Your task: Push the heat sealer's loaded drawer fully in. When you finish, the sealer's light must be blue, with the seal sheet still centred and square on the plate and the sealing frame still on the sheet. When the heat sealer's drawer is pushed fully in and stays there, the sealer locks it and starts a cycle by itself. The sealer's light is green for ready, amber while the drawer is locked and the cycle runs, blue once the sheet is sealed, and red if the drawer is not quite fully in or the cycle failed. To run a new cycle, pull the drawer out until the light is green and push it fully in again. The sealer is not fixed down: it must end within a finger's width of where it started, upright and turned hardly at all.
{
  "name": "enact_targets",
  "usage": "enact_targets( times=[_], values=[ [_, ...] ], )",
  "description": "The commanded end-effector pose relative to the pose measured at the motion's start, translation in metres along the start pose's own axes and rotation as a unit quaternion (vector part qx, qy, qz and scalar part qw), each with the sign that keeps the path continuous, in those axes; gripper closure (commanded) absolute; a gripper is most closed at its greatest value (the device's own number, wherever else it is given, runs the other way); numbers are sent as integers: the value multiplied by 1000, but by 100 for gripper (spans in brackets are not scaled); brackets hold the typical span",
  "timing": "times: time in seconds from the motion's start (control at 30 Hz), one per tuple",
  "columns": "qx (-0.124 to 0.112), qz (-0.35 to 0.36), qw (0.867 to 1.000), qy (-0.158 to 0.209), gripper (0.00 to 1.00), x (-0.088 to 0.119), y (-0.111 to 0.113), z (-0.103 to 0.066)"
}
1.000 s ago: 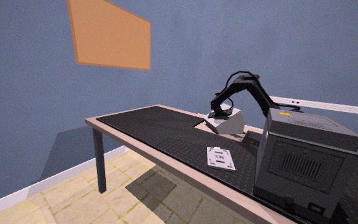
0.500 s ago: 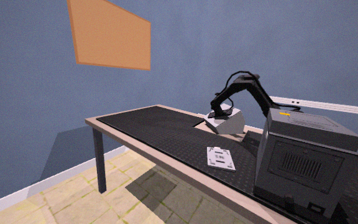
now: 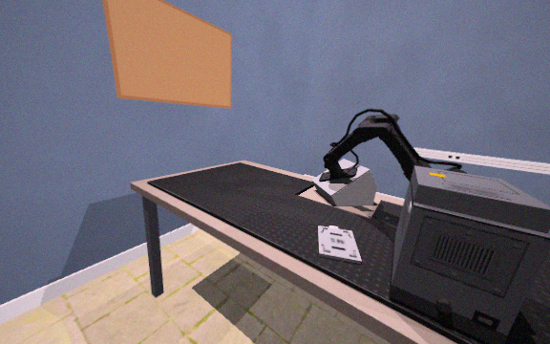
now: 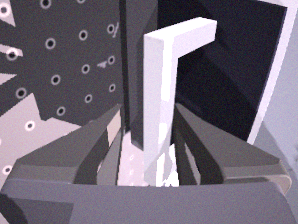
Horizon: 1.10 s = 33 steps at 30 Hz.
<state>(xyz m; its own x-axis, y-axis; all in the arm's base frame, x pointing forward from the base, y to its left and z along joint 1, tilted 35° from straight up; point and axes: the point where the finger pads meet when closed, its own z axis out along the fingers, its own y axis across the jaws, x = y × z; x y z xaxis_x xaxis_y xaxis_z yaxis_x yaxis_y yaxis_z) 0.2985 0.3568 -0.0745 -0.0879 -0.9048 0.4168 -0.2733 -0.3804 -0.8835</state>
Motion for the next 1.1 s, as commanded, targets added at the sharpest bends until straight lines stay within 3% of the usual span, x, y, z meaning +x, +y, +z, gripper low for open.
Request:
enact_targets(
  times=[0.0,0.33,0.77,1.07],
  values=[
    [15,30,999,-12,70,-10,-24,-15],
    [15,30,999,-12,70,-10,-24,-15],
    [15,28,999,-13,70,-10,-24,-37],
    [15,28,999,-13,70,-10,-23,-42]
  ],
)
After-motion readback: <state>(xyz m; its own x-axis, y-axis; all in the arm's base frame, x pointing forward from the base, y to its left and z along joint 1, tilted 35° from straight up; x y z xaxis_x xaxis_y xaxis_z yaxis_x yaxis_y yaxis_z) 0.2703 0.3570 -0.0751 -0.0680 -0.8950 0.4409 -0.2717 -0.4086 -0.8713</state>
